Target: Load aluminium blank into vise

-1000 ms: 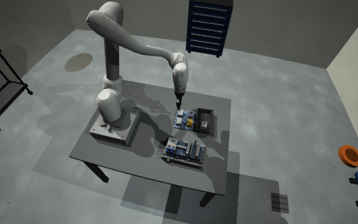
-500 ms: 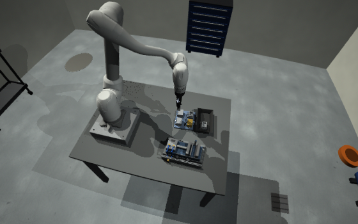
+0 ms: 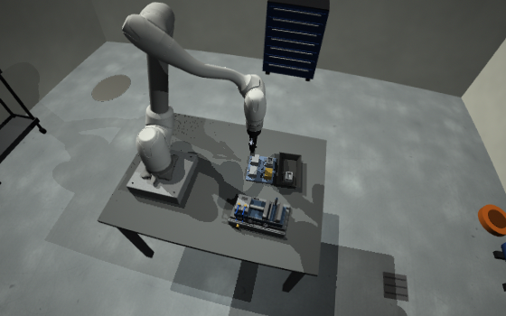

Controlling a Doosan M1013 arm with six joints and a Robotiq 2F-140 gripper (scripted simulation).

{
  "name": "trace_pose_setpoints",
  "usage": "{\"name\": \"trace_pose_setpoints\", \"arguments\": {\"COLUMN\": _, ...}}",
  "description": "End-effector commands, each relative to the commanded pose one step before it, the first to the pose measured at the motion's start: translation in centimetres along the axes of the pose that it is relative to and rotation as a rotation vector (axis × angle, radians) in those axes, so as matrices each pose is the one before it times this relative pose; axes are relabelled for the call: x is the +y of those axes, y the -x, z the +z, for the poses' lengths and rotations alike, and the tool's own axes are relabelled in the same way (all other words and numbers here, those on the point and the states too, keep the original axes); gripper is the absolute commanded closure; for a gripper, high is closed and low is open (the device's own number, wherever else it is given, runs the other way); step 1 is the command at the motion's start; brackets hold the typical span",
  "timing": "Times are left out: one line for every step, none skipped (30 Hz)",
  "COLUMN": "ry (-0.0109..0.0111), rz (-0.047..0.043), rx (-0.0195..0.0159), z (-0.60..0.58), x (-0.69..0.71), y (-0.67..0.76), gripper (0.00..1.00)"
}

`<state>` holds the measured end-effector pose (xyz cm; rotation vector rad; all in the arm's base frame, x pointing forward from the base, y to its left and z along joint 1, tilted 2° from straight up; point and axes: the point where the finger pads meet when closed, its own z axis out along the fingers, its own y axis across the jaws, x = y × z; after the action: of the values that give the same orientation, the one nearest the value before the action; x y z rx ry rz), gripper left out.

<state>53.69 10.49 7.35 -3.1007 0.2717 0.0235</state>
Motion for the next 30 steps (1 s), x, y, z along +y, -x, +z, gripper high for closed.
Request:
{"name": "trace_pose_setpoints", "arguments": {"ry": -0.00384, "rz": 0.00238, "rx": -0.00240, "z": 0.235, "x": -0.191, "y": 0.118, "gripper": 1.00}}
{"name": "trace_pose_setpoints", "arguments": {"ry": 0.00000, "rz": 0.00000, "rx": 0.00000, "z": -0.022, "x": 0.000, "y": 0.000, "gripper": 1.00}}
{"name": "trace_pose_setpoints", "arguments": {"ry": 0.00000, "rz": 0.00000, "rx": 0.00000, "z": -0.034, "x": 0.000, "y": 0.000, "gripper": 1.00}}
{"name": "trace_pose_setpoints", "arguments": {"ry": 0.00000, "rz": 0.00000, "rx": 0.00000, "z": -0.049, "x": 0.000, "y": 0.000, "gripper": 1.00}}
{"name": "trace_pose_setpoints", "arguments": {"ry": 0.00000, "rz": 0.00000, "rx": 0.00000, "z": -0.065, "x": 0.000, "y": 0.000, "gripper": 1.00}}
{"name": "trace_pose_setpoints", "arguments": {"ry": 0.00000, "rz": 0.00000, "rx": 0.00000, "z": -0.082, "x": 0.000, "y": 0.000, "gripper": 1.00}}
{"name": "trace_pose_setpoints", "arguments": {"ry": 0.00000, "rz": 0.00000, "rx": 0.00000, "z": -0.100, "x": 0.000, "y": 0.000, "gripper": 1.00}}
{"name": "trace_pose_setpoints", "arguments": {"ry": 0.00000, "rz": 0.00000, "rx": 0.00000, "z": -0.118, "x": 0.000, "y": 0.000, "gripper": 1.00}}
{"name": "trace_pose_setpoints", "arguments": {"ry": 0.00000, "rz": 0.00000, "rx": 0.00000, "z": -0.138, "x": 0.000, "y": -0.001, "gripper": 1.00}}
{"name": "trace_pose_setpoints", "arguments": {"ry": 0.00000, "rz": 0.00000, "rx": 0.00000, "z": -0.156, "x": 0.000, "y": 0.000, "gripper": 1.00}}
{"name": "trace_pose_setpoints", "arguments": {"ry": 0.00000, "rz": 0.00000, "rx": 0.00000, "z": -0.173, "x": 0.000, "y": 0.000, "gripper": 1.00}}
{"name": "trace_pose_setpoints", "arguments": {"ry": 0.00000, "rz": 0.00000, "rx": 0.00000, "z": -0.192, "x": 0.000, "y": 0.000, "gripper": 1.00}}
{"name": "trace_pose_setpoints", "arguments": {"ry": 0.00000, "rz": 0.00000, "rx": 0.00000, "z": 0.000, "x": 0.000, "y": 0.000, "gripper": 1.00}}
{"name": "trace_pose_setpoints", "arguments": {"ry": 0.00000, "rz": 0.00000, "rx": 0.00000, "z": 0.000, "x": 0.000, "y": 0.000, "gripper": 1.00}}
{"name": "trace_pose_setpoints", "arguments": {"ry": 0.00000, "rz": 0.00000, "rx": 0.00000, "z": -0.208, "x": 0.000, "y": 0.000, "gripper": 1.00}}
{"name": "trace_pose_setpoints", "arguments": {"ry": 0.00000, "rz": 0.00000, "rx": 0.00000, "z": -0.224, "x": 0.000, "y": 0.000, "gripper": 1.00}}
{"name": "trace_pose_setpoints", "arguments": {"ry": 0.00000, "rz": 0.00000, "rx": 0.00000, "z": -0.239, "x": 0.000, "y": 0.000, "gripper": 1.00}}
{"name": "trace_pose_setpoints", "arguments": {"ry": 0.00000, "rz": 0.00000, "rx": 0.00000, "z": -0.252, "x": 0.000, "y": 0.000, "gripper": 1.00}}
{"name": "trace_pose_setpoints", "arguments": {"ry": 0.00000, "rz": 0.00000, "rx": 0.00000, "z": -0.263, "x": 0.000, "y": 0.000, "gripper": 1.00}}
{"name": "trace_pose_setpoints", "arguments": {"ry": 0.00000, "rz": 0.00000, "rx": 0.00000, "z": -0.273, "x": 0.000, "y": 0.000, "gripper": 1.00}}
{"name": "trace_pose_setpoints", "arguments": {"ry": 0.00000, "rz": 0.00000, "rx": 0.00000, "z": -0.281, "x": 0.000, "y": 0.000, "gripper": 1.00}}
{"name": "trace_pose_setpoints", "arguments": {"ry": 0.00000, "rz": 0.00000, "rx": 0.00000, "z": -0.287, "x": 0.000, "y": 0.000, "gripper": 1.00}}
{"name": "trace_pose_setpoints", "arguments": {"ry": 0.00000, "rz": 0.00000, "rx": 0.00000, "z": -0.290, "x": 0.000, "y": 0.000, "gripper": 1.00}}
{"name": "trace_pose_setpoints", "arguments": {"ry": 0.00000, "rz": 0.00000, "rx": 0.00000, "z": -0.293, "x": 0.000, "y": -0.001, "gripper": 1.00}}
{"name": "trace_pose_setpoints", "arguments": {"ry": 0.00000, "rz": 0.00000, "rx": 0.00000, "z": -0.291, "x": 0.000, "y": 0.000, "gripper": 1.00}}
{"name": "trace_pose_setpoints", "arguments": {"ry": 0.00000, "rz": 0.00000, "rx": 0.00000, "z": -0.288, "x": 0.000, "y": 0.000, "gripper": 1.00}}
{"name": "trace_pose_setpoints", "arguments": {"ry": 0.00000, "rz": 0.00000, "rx": 0.00000, "z": -0.280, "x": 0.000, "y": 0.000, "gripper": 1.00}}
{"name": "trace_pose_setpoints", "arguments": {"ry": 0.00000, "rz": 0.00000, "rx": 0.00000, "z": -0.270, "x": 0.000, "y": 0.000, "gripper": 1.00}}
{"name": "trace_pose_setpoints", "arguments": {"ry": 0.00000, "rz": 0.00000, "rx": 0.00000, "z": -0.258, "x": 0.000, "y": -0.001, "gripper": 1.00}}
{"name": "trace_pose_setpoints", "arguments": {"ry": 0.00000, "rz": 0.00000, "rx": 0.00000, "z": 0.000, "x": 0.000, "y": 0.000, "gripper": 1.00}}
